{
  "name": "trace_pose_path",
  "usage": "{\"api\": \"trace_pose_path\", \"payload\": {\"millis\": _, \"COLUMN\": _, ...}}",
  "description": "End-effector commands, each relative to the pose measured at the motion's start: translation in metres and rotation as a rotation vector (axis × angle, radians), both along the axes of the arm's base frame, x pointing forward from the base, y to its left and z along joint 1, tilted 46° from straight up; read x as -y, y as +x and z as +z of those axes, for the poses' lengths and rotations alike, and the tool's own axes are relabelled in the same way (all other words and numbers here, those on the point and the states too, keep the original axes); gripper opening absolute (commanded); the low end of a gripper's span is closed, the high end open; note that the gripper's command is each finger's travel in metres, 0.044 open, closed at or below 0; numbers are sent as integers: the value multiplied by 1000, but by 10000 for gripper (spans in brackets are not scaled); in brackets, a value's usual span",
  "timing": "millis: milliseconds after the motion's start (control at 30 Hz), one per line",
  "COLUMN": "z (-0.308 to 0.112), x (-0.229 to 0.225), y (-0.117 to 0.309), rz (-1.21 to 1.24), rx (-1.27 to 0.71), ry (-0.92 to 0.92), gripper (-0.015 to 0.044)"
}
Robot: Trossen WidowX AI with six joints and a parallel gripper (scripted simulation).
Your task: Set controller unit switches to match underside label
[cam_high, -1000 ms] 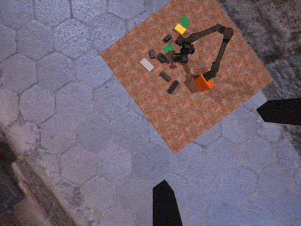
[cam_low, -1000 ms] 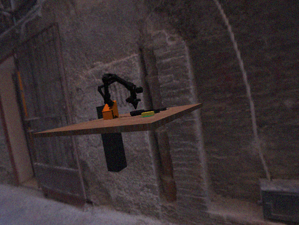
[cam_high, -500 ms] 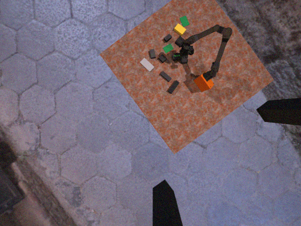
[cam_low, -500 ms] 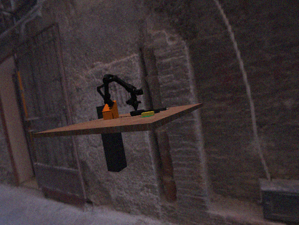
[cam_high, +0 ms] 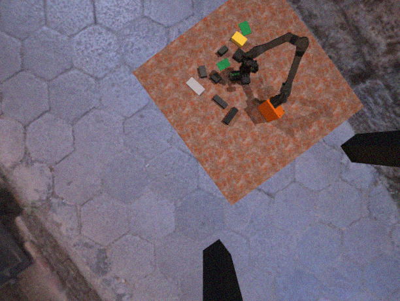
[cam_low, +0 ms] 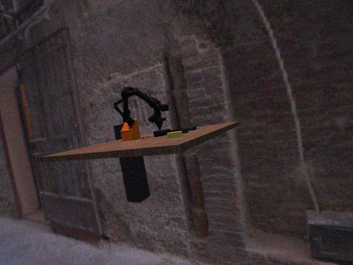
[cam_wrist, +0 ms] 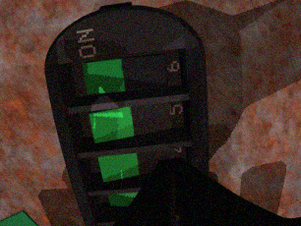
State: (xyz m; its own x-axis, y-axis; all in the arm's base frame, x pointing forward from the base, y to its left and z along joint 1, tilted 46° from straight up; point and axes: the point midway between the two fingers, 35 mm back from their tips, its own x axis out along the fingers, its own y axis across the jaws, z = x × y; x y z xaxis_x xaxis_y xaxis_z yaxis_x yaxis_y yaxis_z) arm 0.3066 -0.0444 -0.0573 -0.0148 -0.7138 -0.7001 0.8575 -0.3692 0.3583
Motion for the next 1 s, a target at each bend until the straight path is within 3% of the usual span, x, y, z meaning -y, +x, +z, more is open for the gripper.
{"api": "trace_pose_path", "payload": {"millis": 0, "z": 21, "x": -23, "y": 3, "rz": 10, "rx": 18, "ry": 6, "gripper": 0}}
{"api": "trace_pose_path", "payload": {"millis": 400, "z": -2, "x": -47, "y": 24, "rz": 12, "rx": 17, "ry": 8, "gripper": 0}}
{"api": "trace_pose_path", "payload": {"millis": 967, "z": -17, "x": -33, "y": 24, "rz": 13, "rx": 17, "ry": 8, "gripper": 0}}
